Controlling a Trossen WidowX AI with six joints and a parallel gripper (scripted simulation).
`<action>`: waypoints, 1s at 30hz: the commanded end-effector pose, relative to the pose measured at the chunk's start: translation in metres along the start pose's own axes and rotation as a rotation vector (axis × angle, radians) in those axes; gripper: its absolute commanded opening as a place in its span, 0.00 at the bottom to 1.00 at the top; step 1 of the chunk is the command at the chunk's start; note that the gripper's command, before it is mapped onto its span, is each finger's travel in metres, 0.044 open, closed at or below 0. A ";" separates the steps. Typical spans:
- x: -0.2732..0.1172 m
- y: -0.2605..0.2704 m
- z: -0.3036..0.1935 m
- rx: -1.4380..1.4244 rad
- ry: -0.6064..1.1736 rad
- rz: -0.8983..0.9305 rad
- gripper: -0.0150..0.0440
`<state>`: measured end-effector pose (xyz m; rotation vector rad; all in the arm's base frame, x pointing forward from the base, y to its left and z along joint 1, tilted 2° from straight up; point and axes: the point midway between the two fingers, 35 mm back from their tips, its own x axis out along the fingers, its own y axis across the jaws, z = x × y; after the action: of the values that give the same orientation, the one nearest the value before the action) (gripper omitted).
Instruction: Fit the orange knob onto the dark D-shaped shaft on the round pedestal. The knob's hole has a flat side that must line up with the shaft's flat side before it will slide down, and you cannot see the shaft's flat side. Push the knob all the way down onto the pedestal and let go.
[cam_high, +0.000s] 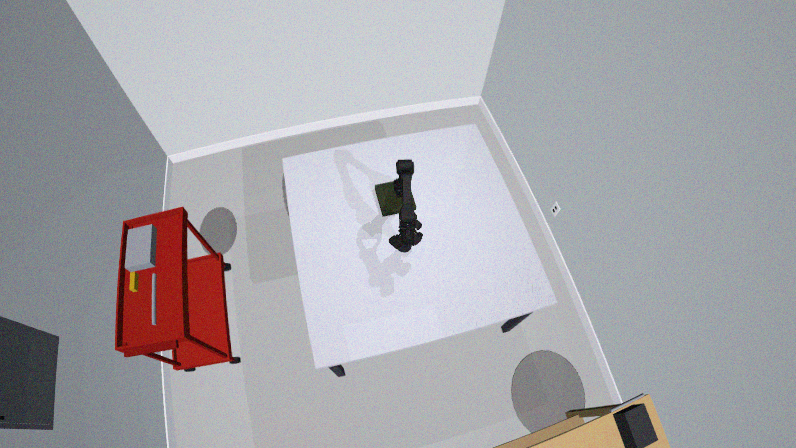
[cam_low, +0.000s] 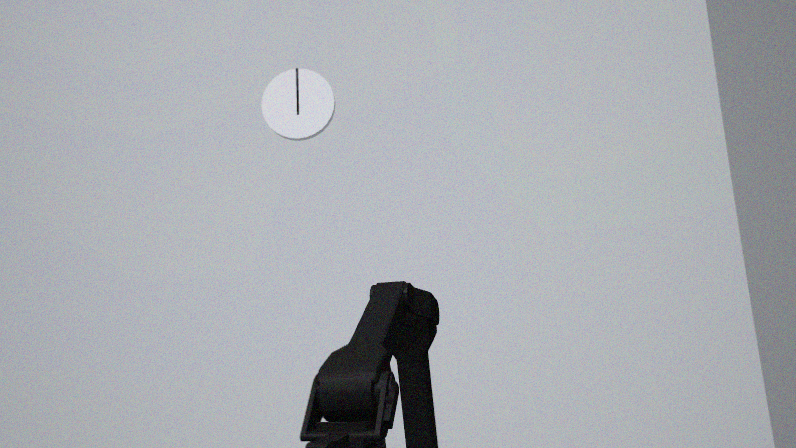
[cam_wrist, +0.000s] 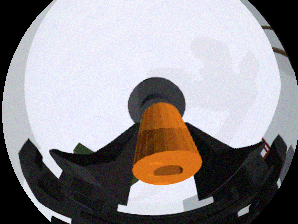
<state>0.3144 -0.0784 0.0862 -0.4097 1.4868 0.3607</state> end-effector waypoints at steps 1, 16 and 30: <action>-0.004 0.000 0.001 -0.072 -0.009 -0.005 0.25; 0.002 0.005 -0.005 -0.196 -0.008 -0.005 0.25; 0.002 0.004 -0.004 -0.196 -0.008 -0.005 0.25</action>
<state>0.3079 -0.0769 0.0840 -0.5623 1.4536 0.5019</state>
